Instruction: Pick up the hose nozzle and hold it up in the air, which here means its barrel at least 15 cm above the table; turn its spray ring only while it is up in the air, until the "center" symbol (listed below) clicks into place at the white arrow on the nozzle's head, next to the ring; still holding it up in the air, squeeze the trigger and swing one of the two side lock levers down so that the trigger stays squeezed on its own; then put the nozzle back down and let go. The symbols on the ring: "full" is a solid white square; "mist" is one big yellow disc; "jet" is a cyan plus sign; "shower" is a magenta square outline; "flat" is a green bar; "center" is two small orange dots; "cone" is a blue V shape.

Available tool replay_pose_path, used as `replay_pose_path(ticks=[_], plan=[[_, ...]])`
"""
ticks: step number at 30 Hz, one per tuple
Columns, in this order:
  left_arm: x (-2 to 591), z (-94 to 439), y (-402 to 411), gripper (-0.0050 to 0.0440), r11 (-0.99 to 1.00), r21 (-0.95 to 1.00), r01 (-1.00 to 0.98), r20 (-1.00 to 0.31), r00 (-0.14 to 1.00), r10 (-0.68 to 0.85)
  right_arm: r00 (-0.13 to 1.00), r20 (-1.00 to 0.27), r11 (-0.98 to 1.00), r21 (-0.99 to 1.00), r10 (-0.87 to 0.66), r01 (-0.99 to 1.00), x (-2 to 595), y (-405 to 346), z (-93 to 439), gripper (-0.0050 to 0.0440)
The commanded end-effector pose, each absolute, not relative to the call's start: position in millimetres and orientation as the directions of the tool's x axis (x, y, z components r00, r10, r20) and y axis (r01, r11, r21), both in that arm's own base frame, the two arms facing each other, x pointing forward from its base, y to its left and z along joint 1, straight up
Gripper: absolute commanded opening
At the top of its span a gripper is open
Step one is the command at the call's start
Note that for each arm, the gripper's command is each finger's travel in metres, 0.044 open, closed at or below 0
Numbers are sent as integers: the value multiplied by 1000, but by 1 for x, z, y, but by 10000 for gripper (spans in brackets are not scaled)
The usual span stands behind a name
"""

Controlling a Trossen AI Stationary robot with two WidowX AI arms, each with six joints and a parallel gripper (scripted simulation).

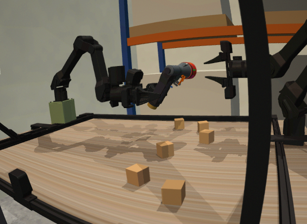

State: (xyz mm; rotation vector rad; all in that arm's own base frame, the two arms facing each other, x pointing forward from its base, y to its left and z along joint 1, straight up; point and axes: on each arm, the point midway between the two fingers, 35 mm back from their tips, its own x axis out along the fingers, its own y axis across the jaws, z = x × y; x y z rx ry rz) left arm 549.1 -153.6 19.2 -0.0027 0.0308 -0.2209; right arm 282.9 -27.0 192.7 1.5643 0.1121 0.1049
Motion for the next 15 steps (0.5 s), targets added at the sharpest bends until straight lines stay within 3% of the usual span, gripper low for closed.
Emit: replay_pose_path(ticks=[1,7,15], plan=[[552,30,-154,0,976,0,219,0,976,-219,990,-3,5,1000,141,2,283,-27,194,144],[552,30,-154,0,976,0,219,0,976,-219,990,-3,5,1000,141,2,283,-27,194,0],[552,30,-154,0,976,0,219,0,976,-219,990,-3,5,1000,141,2,283,-27,194,0]])
